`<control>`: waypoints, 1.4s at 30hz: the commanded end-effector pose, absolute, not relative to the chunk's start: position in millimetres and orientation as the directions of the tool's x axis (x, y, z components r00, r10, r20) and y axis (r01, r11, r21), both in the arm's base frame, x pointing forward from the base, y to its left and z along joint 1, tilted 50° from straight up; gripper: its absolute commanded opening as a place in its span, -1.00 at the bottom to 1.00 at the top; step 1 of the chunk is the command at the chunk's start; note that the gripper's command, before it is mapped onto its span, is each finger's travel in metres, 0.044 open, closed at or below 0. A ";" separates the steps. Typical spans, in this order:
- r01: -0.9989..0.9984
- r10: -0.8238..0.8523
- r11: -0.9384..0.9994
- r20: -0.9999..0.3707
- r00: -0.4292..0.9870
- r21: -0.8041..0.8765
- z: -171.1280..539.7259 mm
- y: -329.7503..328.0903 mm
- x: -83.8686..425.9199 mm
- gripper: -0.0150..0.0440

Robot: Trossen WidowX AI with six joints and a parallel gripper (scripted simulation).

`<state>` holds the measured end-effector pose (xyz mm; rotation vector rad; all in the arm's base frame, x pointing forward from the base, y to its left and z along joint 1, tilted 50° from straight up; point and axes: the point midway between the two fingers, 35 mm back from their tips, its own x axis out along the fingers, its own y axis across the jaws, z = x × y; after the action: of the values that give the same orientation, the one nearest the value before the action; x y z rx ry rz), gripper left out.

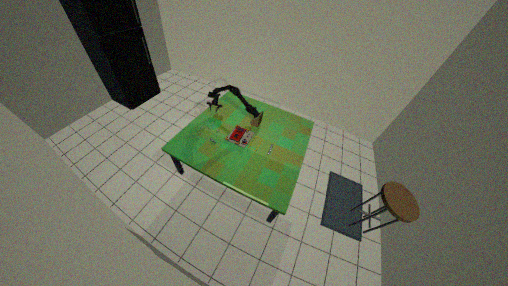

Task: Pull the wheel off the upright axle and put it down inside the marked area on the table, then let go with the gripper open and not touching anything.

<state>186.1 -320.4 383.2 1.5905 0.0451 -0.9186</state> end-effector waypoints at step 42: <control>0.981 -0.335 -0.165 -0.941 0.041 0.101 96.2 -25.2 396.2 0.53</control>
<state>401.1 -48.3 119.0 1.2178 0.8054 -1.3793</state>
